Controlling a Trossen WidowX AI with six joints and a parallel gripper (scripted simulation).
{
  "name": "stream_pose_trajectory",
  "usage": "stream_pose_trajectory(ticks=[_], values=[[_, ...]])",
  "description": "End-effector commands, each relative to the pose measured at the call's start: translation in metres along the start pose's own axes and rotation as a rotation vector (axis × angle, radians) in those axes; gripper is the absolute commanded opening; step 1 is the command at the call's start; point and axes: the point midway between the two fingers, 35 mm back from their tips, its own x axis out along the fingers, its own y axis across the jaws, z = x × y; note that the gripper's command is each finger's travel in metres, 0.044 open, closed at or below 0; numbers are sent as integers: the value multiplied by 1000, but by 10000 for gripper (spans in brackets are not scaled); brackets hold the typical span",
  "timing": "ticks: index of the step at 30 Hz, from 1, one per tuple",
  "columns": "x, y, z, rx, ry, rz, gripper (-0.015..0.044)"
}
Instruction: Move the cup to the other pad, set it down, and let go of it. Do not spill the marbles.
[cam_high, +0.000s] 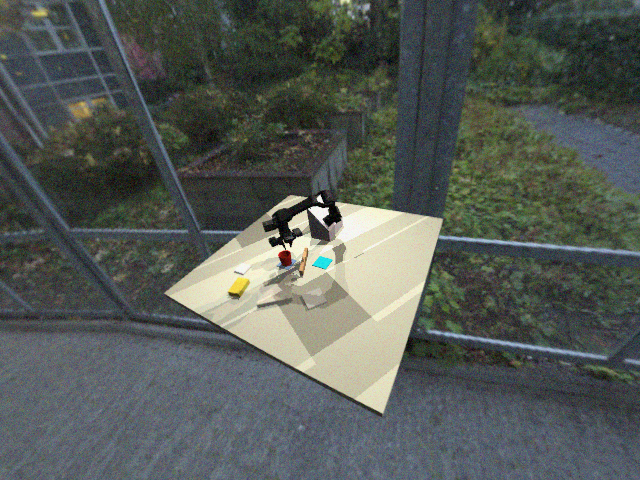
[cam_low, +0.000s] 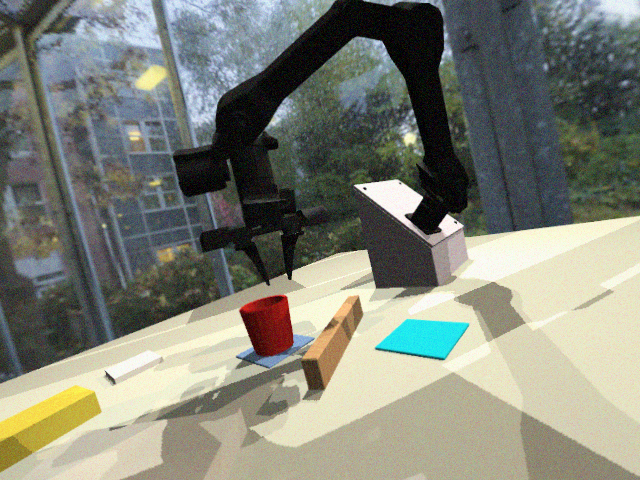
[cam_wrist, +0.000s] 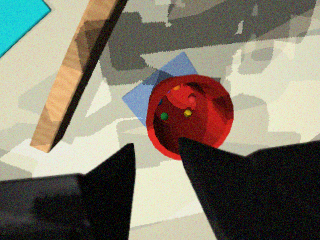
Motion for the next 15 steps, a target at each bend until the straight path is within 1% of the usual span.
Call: stream_pose_trajectory(ticks=[1, 7, 15], values=[[-1, -2, 2, -26, -28, 12, 148], [1, 0, 4, -26, -28, 12, 148], [14, -1, 4, -26, -28, 12, 148]])
